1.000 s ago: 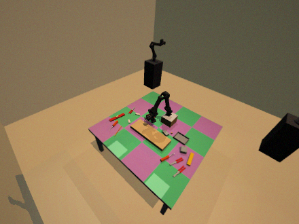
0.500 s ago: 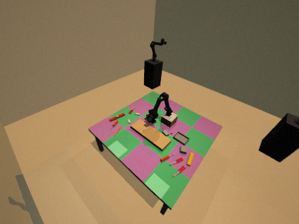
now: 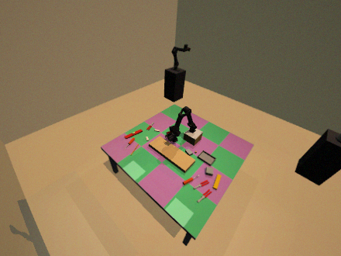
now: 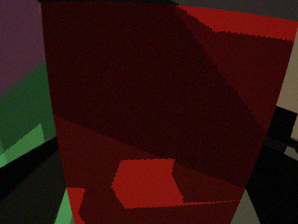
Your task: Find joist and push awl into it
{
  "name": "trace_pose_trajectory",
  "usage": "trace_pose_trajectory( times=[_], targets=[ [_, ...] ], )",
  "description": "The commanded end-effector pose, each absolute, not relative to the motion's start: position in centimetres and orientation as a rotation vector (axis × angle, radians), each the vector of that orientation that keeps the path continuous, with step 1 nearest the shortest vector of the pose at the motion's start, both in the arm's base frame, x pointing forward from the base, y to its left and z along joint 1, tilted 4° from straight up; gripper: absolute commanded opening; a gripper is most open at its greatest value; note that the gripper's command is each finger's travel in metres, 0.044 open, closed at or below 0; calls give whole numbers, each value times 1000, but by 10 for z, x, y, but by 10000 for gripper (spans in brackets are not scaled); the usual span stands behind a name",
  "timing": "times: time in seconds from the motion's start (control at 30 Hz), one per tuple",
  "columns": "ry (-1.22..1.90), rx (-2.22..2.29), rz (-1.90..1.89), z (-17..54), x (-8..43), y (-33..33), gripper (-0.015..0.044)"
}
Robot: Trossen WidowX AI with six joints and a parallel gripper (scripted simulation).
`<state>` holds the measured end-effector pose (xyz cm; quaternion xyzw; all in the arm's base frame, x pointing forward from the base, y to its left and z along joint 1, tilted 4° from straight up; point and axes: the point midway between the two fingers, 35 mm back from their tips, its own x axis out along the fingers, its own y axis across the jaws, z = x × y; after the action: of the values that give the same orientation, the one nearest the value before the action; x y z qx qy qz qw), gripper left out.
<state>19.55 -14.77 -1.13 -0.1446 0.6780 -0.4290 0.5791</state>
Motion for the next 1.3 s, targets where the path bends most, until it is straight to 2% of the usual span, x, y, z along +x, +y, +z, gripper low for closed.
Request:
trace_pose_trajectory(
  times=[0.0,0.27,0.83,1.27],
  targets=[
    [1584,-342,-1007,-16,196,-148,0],
    [1584,-337,-1003,-25,197,-148,0],
    [1584,-336,-1003,-22,197,-148,440],
    [1585,-333,-1000,-11,203,-135,440]
  ],
)
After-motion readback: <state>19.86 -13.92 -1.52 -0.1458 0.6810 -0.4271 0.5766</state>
